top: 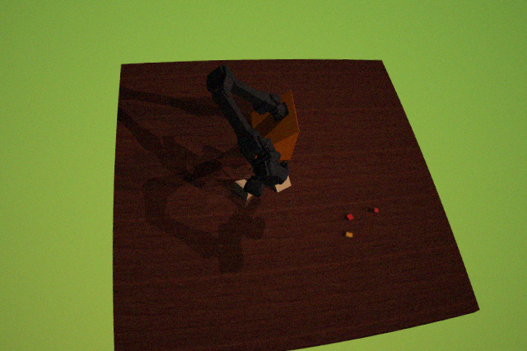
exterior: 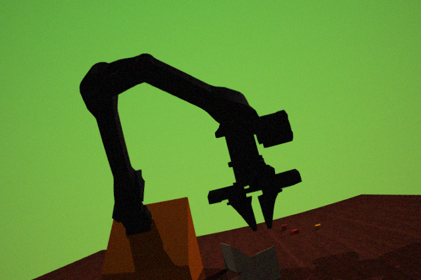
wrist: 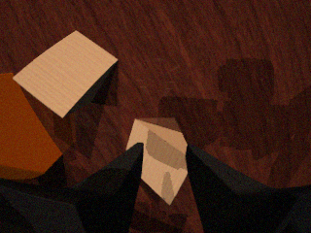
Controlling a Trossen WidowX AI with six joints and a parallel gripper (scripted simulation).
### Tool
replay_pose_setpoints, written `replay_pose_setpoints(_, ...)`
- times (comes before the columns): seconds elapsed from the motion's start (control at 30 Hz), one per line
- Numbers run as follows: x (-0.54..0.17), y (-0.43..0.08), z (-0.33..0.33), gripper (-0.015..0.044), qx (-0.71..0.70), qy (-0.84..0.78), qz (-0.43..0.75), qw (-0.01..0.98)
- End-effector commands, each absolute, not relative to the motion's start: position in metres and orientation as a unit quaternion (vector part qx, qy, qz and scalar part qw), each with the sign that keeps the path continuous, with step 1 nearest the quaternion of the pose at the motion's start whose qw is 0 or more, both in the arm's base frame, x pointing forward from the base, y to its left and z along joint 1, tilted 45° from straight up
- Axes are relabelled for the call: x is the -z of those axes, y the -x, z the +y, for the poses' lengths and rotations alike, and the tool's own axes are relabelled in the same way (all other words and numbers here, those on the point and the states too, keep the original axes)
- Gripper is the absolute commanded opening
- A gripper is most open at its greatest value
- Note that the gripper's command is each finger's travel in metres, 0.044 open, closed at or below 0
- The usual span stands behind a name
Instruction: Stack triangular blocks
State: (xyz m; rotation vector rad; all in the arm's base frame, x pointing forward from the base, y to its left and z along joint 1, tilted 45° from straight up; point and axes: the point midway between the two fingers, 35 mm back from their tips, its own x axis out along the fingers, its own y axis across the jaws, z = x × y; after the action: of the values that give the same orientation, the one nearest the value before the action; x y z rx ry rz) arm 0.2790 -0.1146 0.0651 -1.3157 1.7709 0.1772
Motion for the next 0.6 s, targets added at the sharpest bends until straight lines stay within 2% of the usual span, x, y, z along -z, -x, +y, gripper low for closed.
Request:
replay_pose_setpoints(0.0,-0.069,-0.277,-0.117,0.0236,-0.111,0.555,0.711,0.417)
replay_pose_setpoints(0.27,-0.092,-0.264,-0.129,0.044,-0.353,0.662,0.632,0.194)
replay_pose_setpoints(0.43,-0.105,-0.254,-0.136,0.044,-0.48,0.685,0.546,0.048)
replay_pose_setpoints(0.57,-0.107,-0.253,-0.137,0.044,-0.495,0.686,0.532,0.028)
